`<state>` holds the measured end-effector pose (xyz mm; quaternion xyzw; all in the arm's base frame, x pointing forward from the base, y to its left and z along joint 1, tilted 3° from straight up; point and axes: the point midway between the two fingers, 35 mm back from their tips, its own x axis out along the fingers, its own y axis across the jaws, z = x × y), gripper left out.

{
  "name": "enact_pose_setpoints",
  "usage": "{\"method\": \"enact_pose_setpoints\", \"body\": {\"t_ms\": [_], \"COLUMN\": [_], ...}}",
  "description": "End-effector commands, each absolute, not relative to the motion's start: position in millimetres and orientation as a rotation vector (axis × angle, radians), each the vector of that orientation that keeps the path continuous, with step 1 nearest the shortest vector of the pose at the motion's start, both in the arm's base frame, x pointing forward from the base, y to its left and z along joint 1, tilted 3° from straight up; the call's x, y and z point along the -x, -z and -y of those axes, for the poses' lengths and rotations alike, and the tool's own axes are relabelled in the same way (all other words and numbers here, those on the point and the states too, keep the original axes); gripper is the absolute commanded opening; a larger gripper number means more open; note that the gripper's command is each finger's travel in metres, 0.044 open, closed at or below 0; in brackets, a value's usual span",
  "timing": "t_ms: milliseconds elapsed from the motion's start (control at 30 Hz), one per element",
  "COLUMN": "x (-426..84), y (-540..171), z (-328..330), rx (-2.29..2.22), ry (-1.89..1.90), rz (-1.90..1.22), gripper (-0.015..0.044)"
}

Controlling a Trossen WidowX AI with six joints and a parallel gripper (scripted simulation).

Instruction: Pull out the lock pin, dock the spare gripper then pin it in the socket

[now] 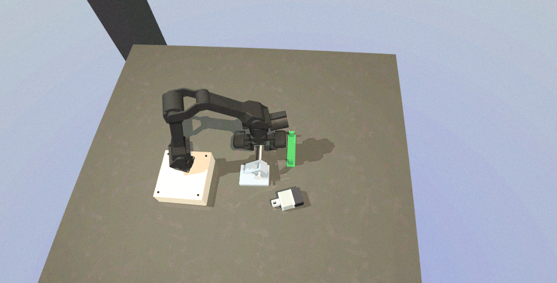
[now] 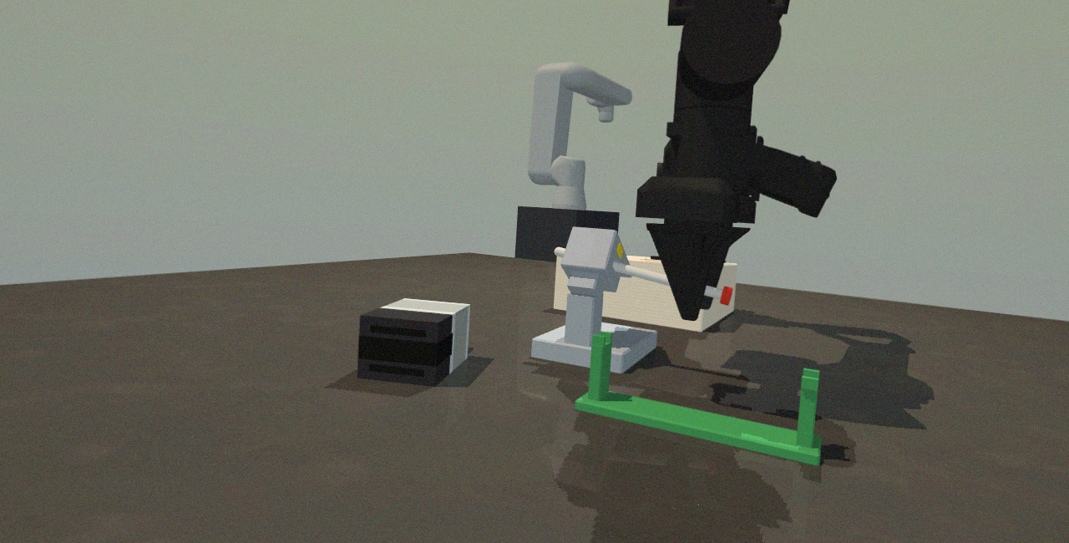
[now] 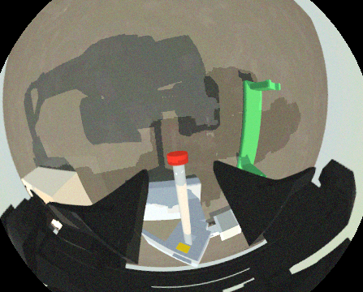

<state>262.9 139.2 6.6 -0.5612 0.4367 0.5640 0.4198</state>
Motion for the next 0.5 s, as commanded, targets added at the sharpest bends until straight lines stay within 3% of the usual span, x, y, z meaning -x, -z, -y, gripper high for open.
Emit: {"method": "enact_pose_setpoints", "body": {"t_ms": [0,200,467], "x": [-261.0,-260.9,-260.9], "y": [0.2,0.2,0.2], "z": [-137.7,-137.8,-137.8], "rx": [1.409,1.409,1.409], "ry": [-1.414,-1.414,-1.414], "rz": [-1.103,-1.103,-1.103], "gripper": [0.0300,0.0300,0.0090]}}
